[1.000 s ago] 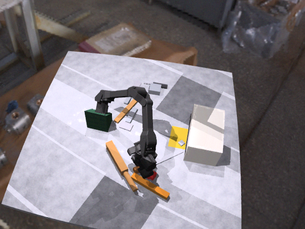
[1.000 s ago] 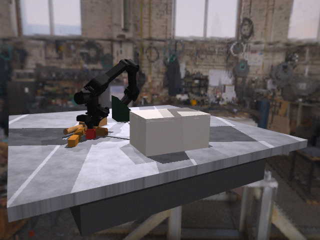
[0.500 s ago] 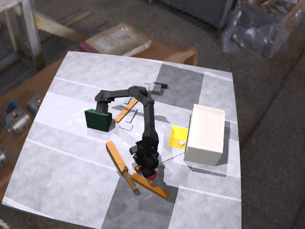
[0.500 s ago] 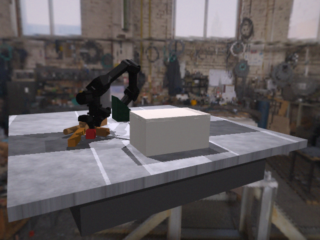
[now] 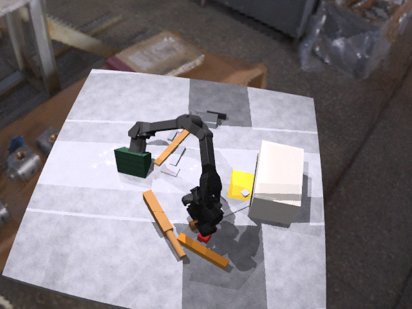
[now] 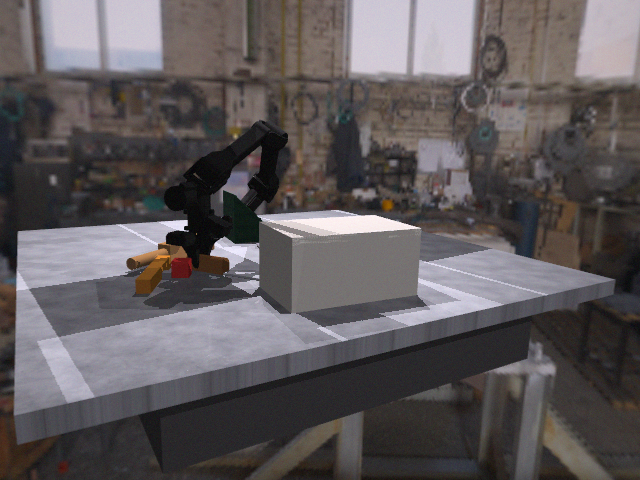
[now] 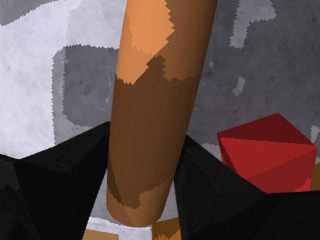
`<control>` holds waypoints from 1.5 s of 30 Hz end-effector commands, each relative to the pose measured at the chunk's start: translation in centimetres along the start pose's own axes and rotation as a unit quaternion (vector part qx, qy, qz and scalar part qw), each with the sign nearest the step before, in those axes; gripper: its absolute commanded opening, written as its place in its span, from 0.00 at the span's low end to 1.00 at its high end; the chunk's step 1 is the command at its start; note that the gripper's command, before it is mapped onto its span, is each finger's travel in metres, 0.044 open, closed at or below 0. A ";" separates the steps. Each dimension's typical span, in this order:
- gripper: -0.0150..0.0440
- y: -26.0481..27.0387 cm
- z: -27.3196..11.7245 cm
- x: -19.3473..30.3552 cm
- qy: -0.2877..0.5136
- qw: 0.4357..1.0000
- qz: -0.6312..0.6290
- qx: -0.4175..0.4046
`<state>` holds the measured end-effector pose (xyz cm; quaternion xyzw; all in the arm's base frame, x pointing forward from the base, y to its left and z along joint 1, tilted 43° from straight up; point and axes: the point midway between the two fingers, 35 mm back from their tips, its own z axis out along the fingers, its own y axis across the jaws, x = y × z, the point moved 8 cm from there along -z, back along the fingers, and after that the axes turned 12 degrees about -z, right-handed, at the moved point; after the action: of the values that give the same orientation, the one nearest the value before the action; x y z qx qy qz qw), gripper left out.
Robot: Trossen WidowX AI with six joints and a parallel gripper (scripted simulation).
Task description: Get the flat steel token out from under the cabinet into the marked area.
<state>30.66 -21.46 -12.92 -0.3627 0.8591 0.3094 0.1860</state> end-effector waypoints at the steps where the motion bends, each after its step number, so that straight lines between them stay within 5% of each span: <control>1: 0.25 -0.4 0.0 -1.5 -0.002 1.000 -0.006 0.002; 45: 0.25 0.4 0.1 -5.3 -0.003 1.000 -0.006 0.001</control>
<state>34.12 -18.89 -10.21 -0.3681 0.8580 0.3039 0.1898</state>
